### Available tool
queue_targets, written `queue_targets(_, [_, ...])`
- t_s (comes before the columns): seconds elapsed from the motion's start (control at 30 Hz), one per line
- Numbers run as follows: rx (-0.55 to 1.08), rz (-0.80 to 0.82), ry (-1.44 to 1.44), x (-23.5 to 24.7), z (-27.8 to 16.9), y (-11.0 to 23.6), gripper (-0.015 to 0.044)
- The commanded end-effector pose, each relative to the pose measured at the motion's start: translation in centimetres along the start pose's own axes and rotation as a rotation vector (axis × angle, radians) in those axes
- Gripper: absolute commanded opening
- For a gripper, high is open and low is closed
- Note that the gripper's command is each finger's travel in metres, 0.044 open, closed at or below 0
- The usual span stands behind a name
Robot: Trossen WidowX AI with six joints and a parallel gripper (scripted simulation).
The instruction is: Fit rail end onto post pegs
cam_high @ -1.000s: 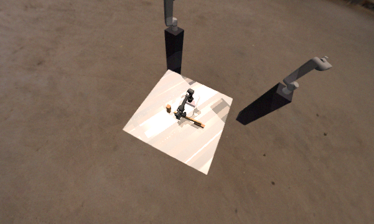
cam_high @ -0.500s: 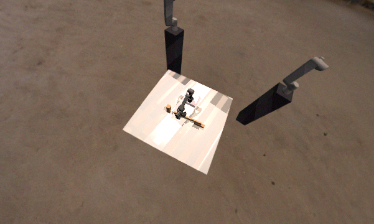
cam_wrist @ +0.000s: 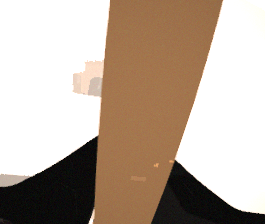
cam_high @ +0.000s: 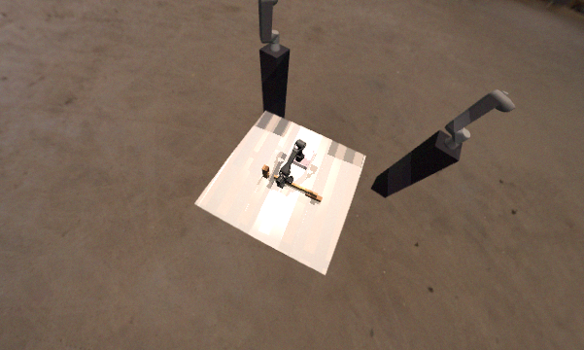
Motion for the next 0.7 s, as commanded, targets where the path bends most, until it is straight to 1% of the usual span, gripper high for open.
queue_targets(0.0, [-0.003,-0.015,0.003,-0.26,0.01,0.61,0.0000])
queue_targets(0.67, [-0.003,-0.015,0.003,-0.23,0.01,1.60,0.0000])
Point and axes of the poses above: the point midway between the two fingers, 35 mm back from their tips, its own y axis back along the fingers, its own x axis across the jaws, z = x × y, the point moved 1 cm from there along y, back along the fingers, and after that the axes turned 10 degrees about y, right-handed, at the moved point
